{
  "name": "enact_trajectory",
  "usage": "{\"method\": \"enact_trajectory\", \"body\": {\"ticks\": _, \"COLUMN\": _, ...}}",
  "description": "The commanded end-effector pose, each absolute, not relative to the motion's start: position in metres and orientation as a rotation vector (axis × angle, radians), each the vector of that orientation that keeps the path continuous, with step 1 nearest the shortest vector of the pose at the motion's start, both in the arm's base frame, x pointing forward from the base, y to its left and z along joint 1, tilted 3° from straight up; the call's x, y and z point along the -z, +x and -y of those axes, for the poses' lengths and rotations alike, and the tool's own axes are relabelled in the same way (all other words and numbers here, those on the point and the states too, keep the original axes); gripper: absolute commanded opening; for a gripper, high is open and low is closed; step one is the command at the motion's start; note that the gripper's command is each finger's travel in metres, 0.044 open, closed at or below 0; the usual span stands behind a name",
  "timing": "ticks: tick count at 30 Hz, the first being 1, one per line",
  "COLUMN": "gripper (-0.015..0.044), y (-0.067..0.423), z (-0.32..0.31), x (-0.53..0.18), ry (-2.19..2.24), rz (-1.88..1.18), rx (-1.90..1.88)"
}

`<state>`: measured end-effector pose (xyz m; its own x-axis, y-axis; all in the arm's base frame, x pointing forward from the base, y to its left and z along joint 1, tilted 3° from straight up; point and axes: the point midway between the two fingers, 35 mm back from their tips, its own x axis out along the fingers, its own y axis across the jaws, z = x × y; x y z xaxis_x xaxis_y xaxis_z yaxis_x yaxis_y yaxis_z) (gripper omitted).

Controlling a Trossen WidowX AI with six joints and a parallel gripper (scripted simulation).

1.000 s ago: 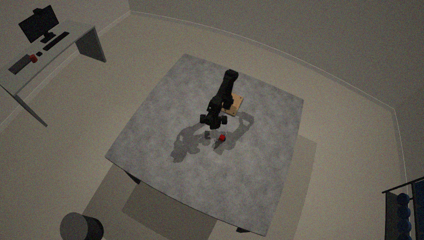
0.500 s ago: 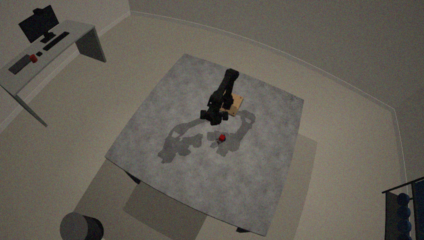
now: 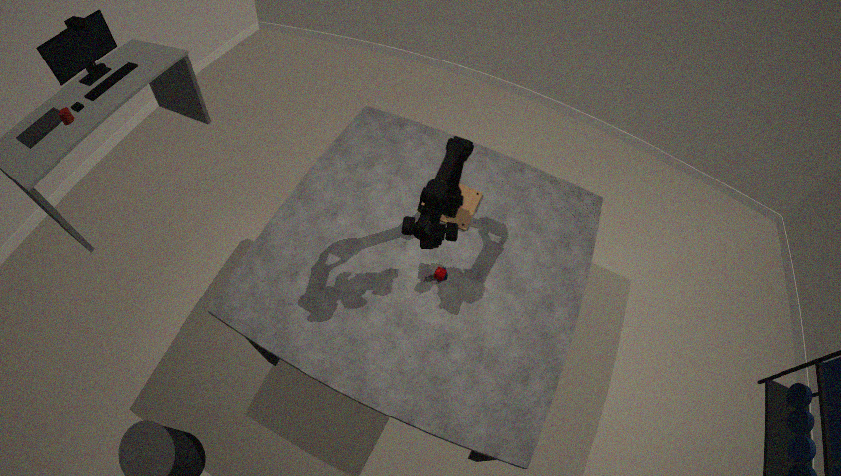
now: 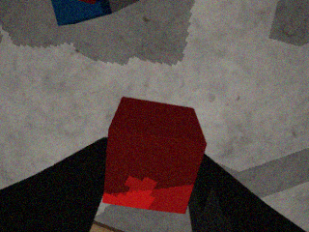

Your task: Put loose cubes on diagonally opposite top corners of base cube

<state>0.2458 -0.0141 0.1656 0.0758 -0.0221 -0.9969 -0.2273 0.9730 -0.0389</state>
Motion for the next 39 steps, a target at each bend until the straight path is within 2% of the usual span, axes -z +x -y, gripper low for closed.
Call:
{"method": "enact_trajectory", "body": {"ticks": 1, "gripper": 0.0105, "y": 0.251, "z": 0.005, "x": -0.165, "ry": -0.159, "rz": -1.492, "rx": -0.114}}
{"method": "enact_trajectory", "body": {"ticks": 25, "gripper": 0.0105, "y": 0.271, "z": -0.066, "x": -0.157, "ry": 0.136, "rz": -1.487, "rx": 0.148}}
{"method": "enact_trajectory", "body": {"ticks": 39, "gripper": 0.0105, "y": 0.272, "z": -0.068, "x": -0.128, "ry": 0.141, "rz": -1.488, "rx": 0.155}}
